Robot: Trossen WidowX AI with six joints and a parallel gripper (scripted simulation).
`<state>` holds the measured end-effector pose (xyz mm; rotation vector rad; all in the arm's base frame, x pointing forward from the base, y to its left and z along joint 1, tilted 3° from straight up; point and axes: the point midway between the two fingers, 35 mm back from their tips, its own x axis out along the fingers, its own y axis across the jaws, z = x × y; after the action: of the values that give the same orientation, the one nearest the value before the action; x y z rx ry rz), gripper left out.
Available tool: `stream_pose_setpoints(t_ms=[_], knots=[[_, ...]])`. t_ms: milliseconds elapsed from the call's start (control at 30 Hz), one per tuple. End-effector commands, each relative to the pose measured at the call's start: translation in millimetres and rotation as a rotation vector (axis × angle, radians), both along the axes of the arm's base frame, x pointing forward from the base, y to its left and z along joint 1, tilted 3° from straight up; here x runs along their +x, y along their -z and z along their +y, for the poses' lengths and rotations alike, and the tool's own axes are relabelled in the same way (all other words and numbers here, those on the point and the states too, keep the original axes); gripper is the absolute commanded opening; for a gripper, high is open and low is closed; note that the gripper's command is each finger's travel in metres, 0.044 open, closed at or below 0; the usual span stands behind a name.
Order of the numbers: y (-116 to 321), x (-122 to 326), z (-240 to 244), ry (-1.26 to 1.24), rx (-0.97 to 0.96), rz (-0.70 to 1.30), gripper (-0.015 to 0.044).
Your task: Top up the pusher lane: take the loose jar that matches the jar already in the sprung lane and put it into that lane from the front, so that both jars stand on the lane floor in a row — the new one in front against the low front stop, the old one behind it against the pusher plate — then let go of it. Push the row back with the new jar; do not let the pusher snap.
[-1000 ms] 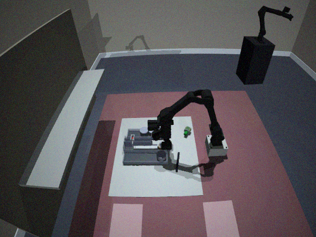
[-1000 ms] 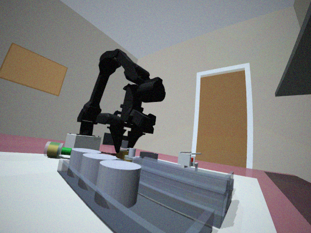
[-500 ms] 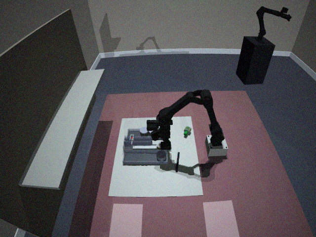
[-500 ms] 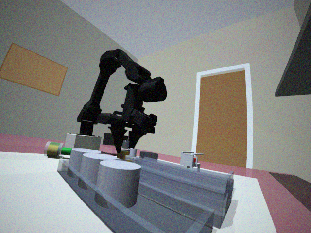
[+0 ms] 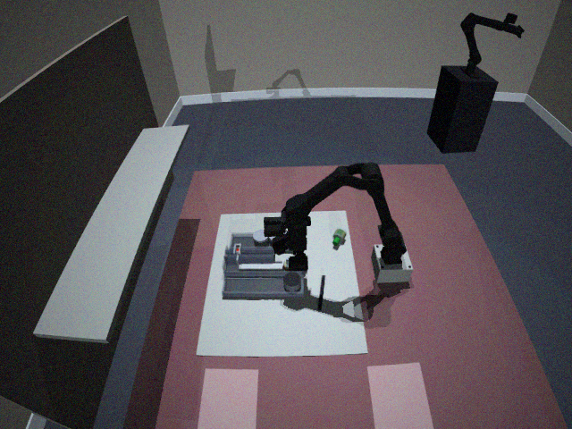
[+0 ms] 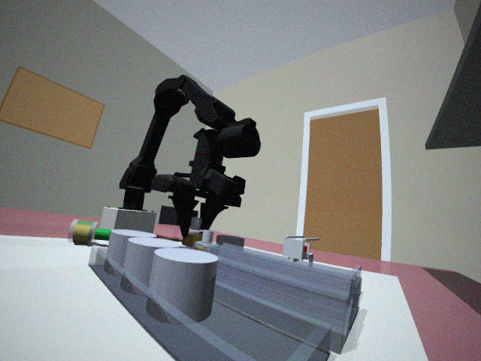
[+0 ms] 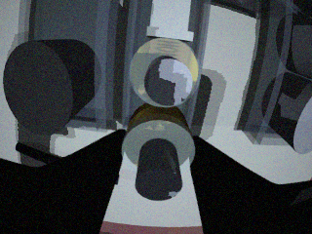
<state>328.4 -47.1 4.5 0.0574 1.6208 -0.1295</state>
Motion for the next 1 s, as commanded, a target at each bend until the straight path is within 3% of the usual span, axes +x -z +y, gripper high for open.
stream_pose_setpoints(t_ms=[0,967], knots=[[-5.3,12.2,-0.9,0.002,-0.002,-0.037,0.0000],[-5.9,19.1,-1.7,0.002,-0.002,-0.038,0.0000]])
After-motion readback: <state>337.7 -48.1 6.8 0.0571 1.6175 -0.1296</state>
